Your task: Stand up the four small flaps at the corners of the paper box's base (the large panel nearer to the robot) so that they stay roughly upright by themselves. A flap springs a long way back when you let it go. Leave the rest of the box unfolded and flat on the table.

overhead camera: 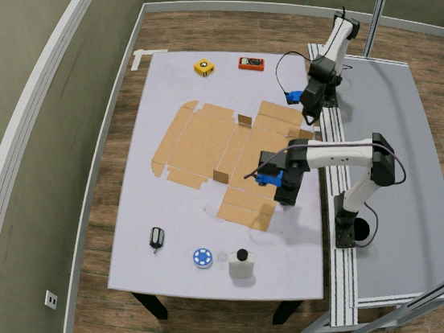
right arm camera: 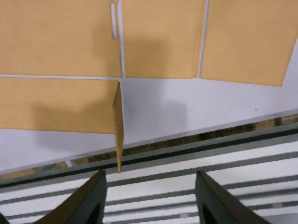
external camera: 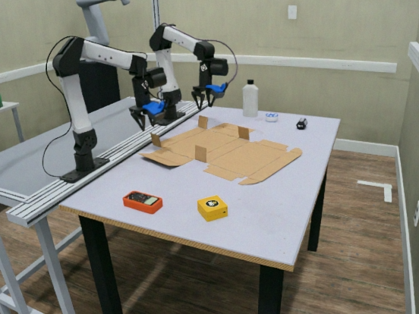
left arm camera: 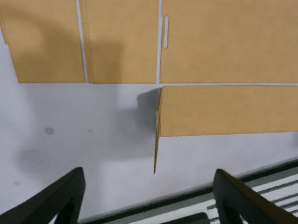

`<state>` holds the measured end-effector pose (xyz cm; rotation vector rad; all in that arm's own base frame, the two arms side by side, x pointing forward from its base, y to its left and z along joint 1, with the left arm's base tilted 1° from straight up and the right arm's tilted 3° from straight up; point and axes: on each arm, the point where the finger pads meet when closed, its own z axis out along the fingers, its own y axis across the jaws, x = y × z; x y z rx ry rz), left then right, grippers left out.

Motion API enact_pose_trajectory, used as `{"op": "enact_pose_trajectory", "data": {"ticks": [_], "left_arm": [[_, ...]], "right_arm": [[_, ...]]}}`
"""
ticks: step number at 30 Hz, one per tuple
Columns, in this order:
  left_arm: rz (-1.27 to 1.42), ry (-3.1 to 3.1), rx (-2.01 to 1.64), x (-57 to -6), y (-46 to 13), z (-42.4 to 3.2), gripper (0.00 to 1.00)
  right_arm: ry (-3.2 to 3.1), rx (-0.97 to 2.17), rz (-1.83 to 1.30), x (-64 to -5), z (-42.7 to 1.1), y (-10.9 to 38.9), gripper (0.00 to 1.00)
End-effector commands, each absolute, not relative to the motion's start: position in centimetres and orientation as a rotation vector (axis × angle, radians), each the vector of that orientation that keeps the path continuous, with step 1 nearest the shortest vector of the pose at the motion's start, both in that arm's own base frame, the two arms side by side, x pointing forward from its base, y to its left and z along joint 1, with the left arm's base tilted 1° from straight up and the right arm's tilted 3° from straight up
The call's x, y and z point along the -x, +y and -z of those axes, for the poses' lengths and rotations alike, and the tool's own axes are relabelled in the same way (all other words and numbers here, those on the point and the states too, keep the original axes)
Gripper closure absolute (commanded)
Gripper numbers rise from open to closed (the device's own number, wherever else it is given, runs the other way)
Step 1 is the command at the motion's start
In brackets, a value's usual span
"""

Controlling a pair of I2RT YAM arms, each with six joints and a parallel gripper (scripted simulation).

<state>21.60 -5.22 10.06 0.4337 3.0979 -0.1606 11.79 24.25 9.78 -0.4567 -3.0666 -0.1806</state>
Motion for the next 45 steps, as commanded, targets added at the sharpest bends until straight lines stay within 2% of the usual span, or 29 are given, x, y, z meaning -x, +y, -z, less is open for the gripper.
{"op": "enact_pose_trajectory", "data": {"ticks": [1, 5, 6, 19, 45], "left_arm": [[0.153, 3.093, -0.457, -22.4, -3.5, -11.2, 0.24], [0.151, 3.094, -0.457, -23.2, -0.6, -12.2, 0.24], [0.155, 3.093, -0.457, -23.2, -0.6, -12.2, 0.24], [0.154, 3.084, -0.456, -23.0, -0.9, -12.0, 0.24], [0.155, 3.084, -0.456, -22.9, -1.1, -12.0, 0.24]], "right_arm": [[-3.071, 0.461, 0.211, -11.5, -11.0, 22.2, 0.48], [-3.071, 0.461, 0.207, -10.8, -11.7, 19.8, 0.42], [-3.083, 0.460, 0.264, -11.3, -12.9, 20.7, 0.40], [-3.082, 0.460, 0.252, -11.6, -12.7, 21.8, 0.24], [-3.084, 0.465, 0.262, -11.8, -12.6, 22.3, 0.24]]}}
